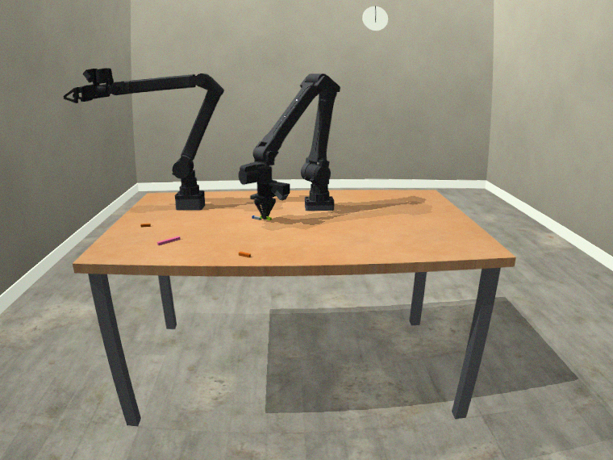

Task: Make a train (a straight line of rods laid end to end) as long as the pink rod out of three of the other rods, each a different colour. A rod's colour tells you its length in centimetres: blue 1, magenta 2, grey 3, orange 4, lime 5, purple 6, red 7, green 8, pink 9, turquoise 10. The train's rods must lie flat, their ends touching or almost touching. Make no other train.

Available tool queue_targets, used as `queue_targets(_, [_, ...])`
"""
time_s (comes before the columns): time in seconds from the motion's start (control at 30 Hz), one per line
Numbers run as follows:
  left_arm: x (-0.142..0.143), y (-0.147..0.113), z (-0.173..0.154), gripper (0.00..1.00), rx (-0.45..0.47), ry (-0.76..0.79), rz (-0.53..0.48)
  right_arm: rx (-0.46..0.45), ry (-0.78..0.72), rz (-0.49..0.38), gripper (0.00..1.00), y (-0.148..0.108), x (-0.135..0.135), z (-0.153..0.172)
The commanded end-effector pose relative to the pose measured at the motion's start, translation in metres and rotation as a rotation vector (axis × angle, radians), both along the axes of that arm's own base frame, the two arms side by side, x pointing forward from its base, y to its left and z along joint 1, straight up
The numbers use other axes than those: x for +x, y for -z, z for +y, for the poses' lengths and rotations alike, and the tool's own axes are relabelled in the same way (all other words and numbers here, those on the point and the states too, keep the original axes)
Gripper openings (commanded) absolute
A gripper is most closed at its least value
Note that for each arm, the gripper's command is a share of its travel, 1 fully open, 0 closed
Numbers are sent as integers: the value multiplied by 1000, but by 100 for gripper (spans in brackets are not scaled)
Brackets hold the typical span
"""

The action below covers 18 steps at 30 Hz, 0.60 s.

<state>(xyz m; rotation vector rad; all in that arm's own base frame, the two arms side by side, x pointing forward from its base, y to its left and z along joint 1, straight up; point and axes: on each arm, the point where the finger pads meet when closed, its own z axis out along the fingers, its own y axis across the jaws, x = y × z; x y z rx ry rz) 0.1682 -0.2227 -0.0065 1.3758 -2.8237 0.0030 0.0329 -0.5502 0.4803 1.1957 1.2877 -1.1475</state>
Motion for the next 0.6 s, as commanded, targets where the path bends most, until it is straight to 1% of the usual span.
queue_targets(0.0, [0, 5, -5, 4, -2, -6, -4, -53, 16, -15, 100, -20, -8, 6])
queue_targets(0.17, [1, 7, -6, 4, -3, -6, -5, -53, 16, -15, 100, -20, -8, 6])
queue_targets(0.2, [5, 3, -11, 4, -17, -7, -15, -53, 16, -15, 100, -20, -8, 6])
queue_targets(0.3, [2, 7, -7, 4, -4, -7, -5, -53, 16, -15, 100, -20, -8, 6])
queue_targets(0.57, [2, 6, -7, 4, -6, -7, -7, -53, 16, -15, 100, -20, -8, 6])
